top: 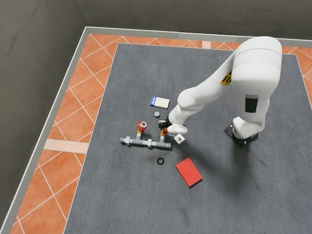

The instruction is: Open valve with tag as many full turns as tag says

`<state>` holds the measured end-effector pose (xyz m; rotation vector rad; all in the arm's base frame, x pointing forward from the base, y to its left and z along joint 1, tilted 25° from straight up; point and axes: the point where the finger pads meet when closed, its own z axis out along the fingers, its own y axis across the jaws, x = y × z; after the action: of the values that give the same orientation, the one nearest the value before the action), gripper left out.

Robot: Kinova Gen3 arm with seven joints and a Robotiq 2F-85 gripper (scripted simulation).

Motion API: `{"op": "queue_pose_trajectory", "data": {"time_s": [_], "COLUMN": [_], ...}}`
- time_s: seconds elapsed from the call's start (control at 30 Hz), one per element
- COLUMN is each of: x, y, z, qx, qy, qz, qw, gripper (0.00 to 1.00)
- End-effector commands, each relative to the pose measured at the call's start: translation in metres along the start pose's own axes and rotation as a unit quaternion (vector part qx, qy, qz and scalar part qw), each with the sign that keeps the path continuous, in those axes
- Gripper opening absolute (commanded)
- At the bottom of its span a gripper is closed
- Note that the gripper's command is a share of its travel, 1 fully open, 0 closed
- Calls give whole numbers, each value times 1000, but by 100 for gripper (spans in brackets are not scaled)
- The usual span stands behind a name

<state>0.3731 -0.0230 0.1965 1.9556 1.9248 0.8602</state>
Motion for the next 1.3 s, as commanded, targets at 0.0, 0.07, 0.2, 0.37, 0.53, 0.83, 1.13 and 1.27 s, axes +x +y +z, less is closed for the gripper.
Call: {"op": "queue_pose_trajectory", "data": {"time_s": [0.0, 0.07, 0.2, 0.37, 0.53, 0.83, 1.13, 1.27], "x": [0, 0, 0, 0, 0, 0, 0, 0], "y": [0, 0, 0, 0, 0, 0, 0, 0], "z": [0, 0, 0, 0, 0, 0, 0, 0], "qx": [0, 0, 0, 0, 0, 0, 0, 0], "qy": [0, 0, 0, 0, 0, 0, 0, 0], "qz": [-8, -17, -27, -61, -106, -186, -313, -344], "qw": [1000, 1000, 1000, 998, 994, 983, 950, 939], "gripper": [55, 55, 55, 55, 55, 55, 55, 55]}}
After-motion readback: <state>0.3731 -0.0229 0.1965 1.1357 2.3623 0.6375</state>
